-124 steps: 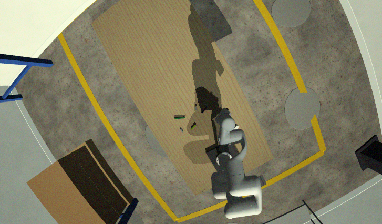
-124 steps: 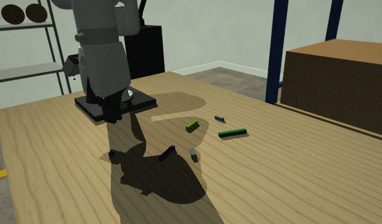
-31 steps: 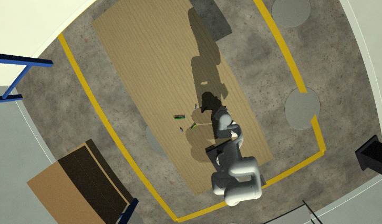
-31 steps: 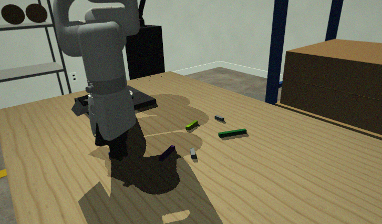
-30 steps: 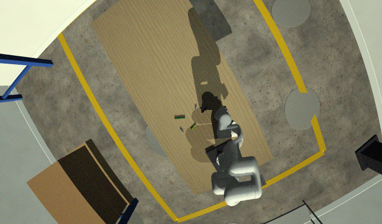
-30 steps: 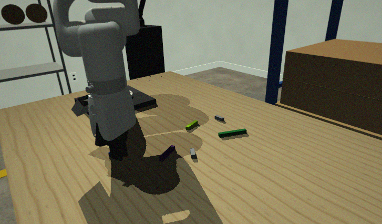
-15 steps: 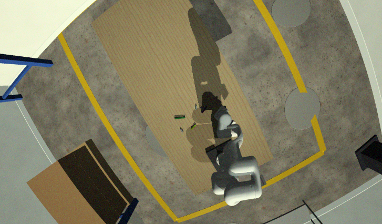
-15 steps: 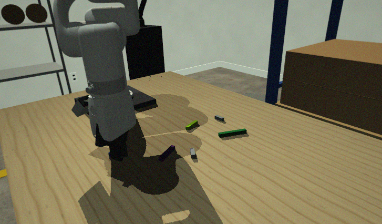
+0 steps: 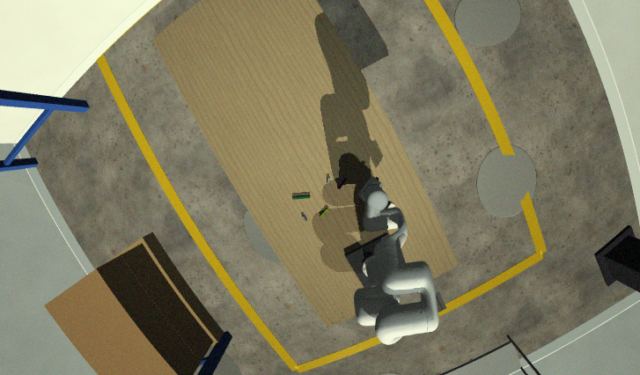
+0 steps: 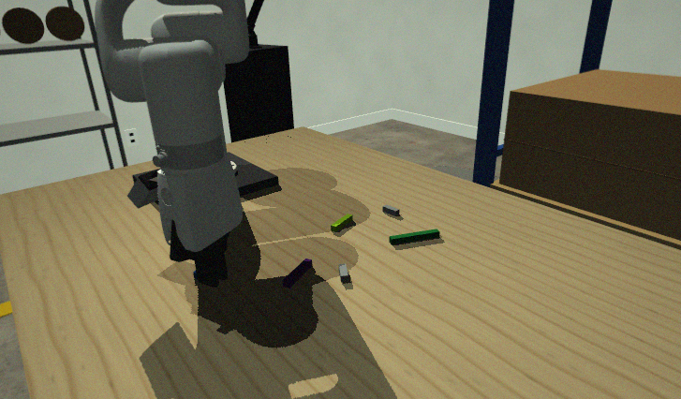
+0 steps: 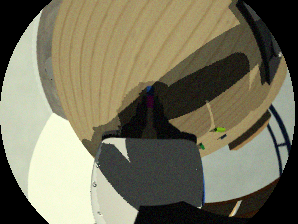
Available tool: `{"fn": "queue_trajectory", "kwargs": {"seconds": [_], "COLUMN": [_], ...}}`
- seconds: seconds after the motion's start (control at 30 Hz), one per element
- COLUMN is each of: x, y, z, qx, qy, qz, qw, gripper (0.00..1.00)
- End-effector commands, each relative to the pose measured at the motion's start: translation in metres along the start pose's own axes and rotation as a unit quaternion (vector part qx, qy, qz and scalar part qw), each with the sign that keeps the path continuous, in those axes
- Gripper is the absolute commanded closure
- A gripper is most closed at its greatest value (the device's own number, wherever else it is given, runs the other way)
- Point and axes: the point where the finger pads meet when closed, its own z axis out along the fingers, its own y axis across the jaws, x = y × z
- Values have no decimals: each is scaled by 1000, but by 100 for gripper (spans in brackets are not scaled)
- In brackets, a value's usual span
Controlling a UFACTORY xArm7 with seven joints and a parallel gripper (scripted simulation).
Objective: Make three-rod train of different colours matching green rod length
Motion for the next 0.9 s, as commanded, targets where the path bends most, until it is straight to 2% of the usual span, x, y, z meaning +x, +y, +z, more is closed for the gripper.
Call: {"fn": "queue_trajectory", "kwargs": {"seconds": [0.0,0.2,0.23,0.3,0.33,0.4,0.43,0.57,0.6,0.67,0.7,0.87], "x": [-1,-1,-1,-1,-1,-1,-1,-1,-1,-1,-1,-1], "y": [-1,-1,-1,-1,-1,-1,-1,-1,-1,-1,-1,-1], "z": [-1,-1,-1,-1,-1,-1,-1,-1,-1,-1,-1,-1], "qx": [1,1,1,1,1,1,1,1,1,1,1,1], "qy": [-1,-1,-1,-1,-1,-1,-1,-1,-1,-1,-1,-1], "qz": [0,0,0,0,0,0,0,0,0,0,0,0], "qw": [1000,1000,1000,1000,1000,1000,1000,1000,1000,1000,1000,1000], "gripper": [96,96,92,92,88,88,84,84,80,80,76,76]}}
